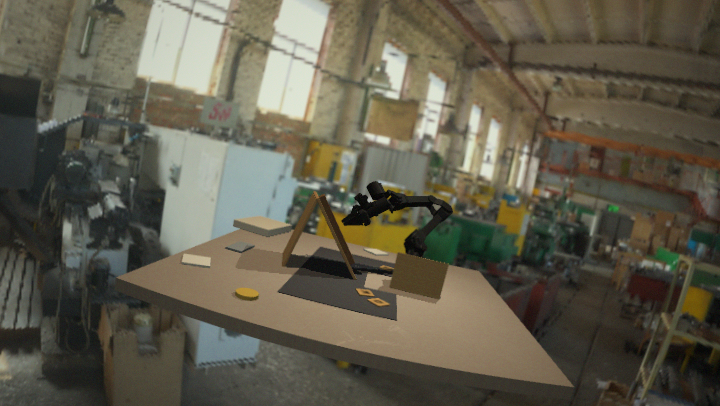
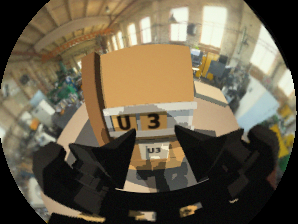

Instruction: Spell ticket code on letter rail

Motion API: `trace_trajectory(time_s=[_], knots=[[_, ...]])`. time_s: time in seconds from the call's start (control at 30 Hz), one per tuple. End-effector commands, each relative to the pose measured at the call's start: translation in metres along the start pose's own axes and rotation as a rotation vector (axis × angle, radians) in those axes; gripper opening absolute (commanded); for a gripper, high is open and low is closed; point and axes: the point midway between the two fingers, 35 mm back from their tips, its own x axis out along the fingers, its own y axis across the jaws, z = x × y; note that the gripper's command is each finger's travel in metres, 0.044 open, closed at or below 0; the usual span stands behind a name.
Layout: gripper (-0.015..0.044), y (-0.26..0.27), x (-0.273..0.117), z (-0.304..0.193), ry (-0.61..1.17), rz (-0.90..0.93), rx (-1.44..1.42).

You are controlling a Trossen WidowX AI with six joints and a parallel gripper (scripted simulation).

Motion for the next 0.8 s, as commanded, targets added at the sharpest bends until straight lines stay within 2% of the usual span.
trace_trajectory(time_s=[0.0,0.03,0.4,0.67,0.77], knots=[[0.0295,-0.0008,-0.0031,-0.0007,0.003,-0.002,0.003],[0.0295,-0.0010,-0.0039,-0.0009,0.003,-0.002,0.003],[0.0006,-0.0002,-0.0017,-0.0002,0.000,0.000,0.000],[0.0000,-0.0005,-0.0013,0.0000,0.007,0.002,0.001],[0.0000,-0.0044,0.0030,0.0029,0.106,0.024,0.014]])
